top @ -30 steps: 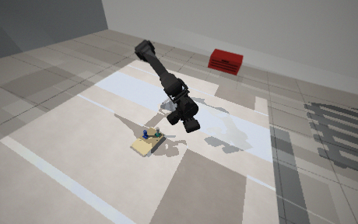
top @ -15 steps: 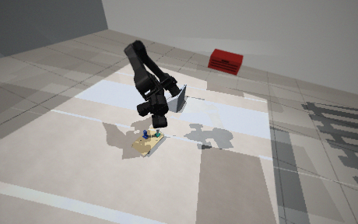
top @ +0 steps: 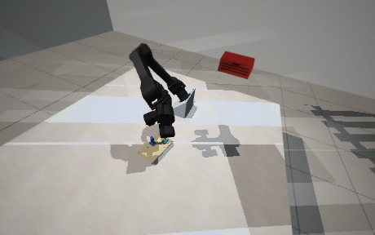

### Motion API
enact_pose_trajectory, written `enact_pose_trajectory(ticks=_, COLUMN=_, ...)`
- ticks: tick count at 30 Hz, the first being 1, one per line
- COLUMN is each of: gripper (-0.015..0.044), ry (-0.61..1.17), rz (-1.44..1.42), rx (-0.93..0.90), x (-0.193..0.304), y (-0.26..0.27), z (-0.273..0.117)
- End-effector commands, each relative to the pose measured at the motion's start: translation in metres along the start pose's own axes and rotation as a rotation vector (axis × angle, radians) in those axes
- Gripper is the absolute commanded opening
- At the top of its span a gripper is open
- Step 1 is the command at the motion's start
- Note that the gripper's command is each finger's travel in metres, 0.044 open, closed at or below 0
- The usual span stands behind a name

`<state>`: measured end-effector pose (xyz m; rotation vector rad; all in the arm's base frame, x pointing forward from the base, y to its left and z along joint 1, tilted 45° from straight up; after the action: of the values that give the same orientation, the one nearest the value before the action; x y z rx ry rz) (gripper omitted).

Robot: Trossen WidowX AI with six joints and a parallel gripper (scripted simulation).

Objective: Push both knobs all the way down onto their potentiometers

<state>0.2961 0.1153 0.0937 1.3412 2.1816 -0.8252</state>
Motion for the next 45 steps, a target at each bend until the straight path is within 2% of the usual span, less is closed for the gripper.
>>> enact_pose_trajectory(ticks=1, gripper=0.0, ry=-0.004, rz=-0.008, rx=0.012, x=0.0, y=-0.002, z=0.008)
enact_pose_trajectory(ticks=9, gripper=0.0, ry=-0.005, rz=-0.008, rx=0.012, x=0.0, y=-0.002, z=0.02)
enact_pose_trajectory(ticks=45, gripper=0.0, ry=-0.005, rz=-0.008, rx=0.012, x=0.0, y=-0.002, z=0.025)
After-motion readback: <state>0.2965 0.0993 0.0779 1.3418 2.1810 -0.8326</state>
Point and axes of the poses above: the point midway between the two fingers, 35 mm back from their tips, its own z axis out along the fingers, its own y axis across the jaws, x = y × z, the point moved 10 cm from there along -z, back along the fingers, and after that the axes turned 10 degrees about z, right-handed, at the moved point
